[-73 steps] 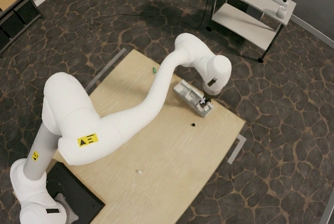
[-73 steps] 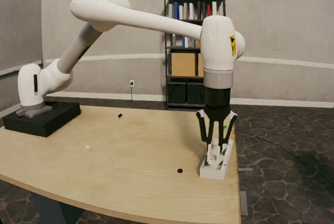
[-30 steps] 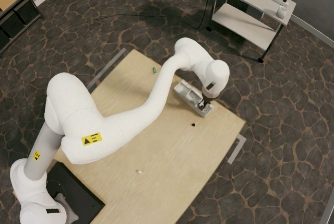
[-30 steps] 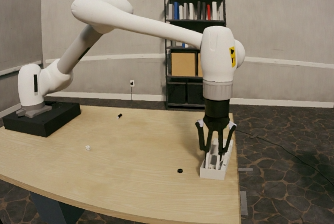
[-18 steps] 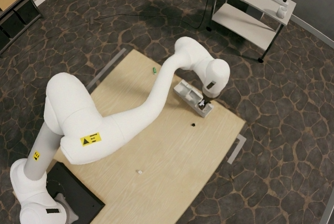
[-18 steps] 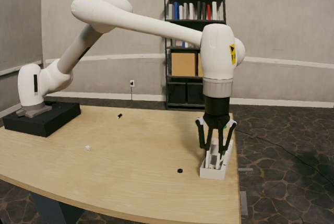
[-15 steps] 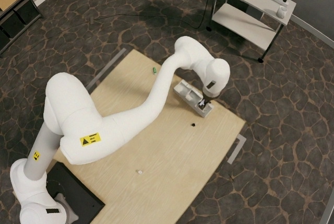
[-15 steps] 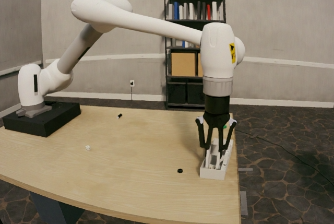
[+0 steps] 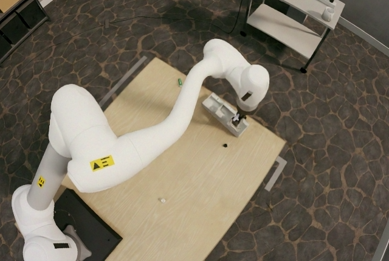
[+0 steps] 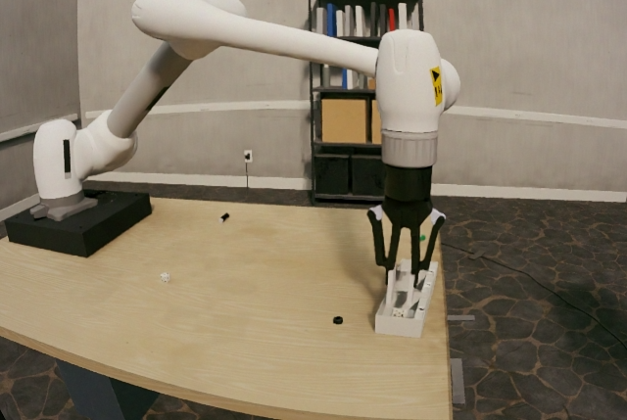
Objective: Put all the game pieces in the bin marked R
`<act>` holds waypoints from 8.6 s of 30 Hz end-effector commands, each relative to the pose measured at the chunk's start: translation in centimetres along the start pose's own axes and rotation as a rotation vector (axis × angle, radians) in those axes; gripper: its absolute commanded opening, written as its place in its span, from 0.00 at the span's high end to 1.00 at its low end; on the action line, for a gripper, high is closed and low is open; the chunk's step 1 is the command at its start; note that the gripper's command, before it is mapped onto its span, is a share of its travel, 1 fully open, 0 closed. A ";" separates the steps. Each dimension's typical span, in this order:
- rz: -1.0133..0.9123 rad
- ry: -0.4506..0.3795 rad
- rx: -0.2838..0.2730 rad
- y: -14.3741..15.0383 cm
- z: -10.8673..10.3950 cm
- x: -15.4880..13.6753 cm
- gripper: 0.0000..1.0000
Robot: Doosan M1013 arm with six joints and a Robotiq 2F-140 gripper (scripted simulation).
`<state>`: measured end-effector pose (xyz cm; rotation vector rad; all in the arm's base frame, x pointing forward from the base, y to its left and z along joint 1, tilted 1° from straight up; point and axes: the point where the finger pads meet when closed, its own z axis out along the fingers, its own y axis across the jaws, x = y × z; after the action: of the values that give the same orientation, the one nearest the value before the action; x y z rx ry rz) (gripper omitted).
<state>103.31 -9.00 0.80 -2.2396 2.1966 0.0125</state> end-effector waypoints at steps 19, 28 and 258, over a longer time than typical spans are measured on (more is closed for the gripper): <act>0.279 -0.002 0.000 5.8 -2.3 0.1 0.73; 0.618 -0.005 -0.009 13.3 -2.4 0.2 0.73; 1.533 -0.001 0.001 46.2 -2.1 0.7 0.84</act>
<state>56.04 -10.61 2.92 -0.0903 3.1413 0.0141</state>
